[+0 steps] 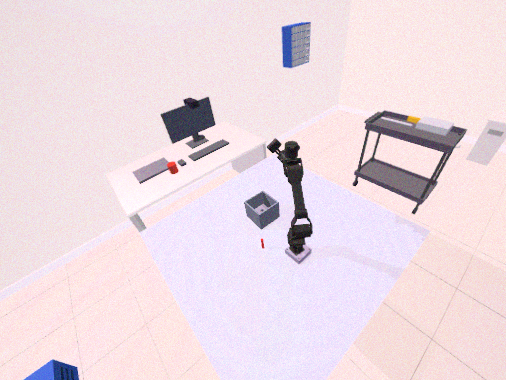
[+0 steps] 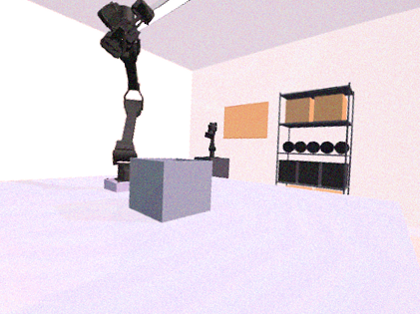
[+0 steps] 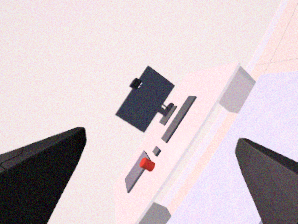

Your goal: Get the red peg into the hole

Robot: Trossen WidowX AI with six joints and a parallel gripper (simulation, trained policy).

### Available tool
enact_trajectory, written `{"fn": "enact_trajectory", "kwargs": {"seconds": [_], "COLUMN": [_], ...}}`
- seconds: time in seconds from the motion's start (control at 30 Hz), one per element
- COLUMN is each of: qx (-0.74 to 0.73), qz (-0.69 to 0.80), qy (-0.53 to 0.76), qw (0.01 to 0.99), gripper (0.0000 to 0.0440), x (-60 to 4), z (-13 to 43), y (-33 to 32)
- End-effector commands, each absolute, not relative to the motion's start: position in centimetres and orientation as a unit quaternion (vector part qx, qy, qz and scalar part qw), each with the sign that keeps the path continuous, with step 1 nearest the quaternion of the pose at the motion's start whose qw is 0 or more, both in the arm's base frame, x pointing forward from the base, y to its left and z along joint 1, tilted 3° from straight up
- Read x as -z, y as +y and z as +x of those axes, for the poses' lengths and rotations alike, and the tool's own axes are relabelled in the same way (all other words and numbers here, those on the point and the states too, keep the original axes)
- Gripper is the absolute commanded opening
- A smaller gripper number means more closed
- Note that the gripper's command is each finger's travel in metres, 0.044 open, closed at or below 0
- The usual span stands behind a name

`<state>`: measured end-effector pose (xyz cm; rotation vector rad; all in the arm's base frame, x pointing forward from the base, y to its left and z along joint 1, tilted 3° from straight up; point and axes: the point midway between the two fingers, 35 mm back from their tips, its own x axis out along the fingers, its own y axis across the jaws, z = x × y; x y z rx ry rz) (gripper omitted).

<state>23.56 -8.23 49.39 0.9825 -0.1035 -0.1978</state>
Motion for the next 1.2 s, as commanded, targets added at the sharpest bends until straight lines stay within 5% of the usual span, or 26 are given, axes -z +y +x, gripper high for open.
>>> {"fn": "enact_trajectory", "kwargs": {"seconds": [0.0, 1.17], "qx": [0.087, 0.115], "qz": [0.510, 0.684], "qy": [-0.009, 0.396], "qw": [0.856, 0.602], "gripper": [0.0440, 0.0436], "x": [-47.4, -30.3], "z": [24.6, 25.4], "y": [-7.3, 6.8]}}
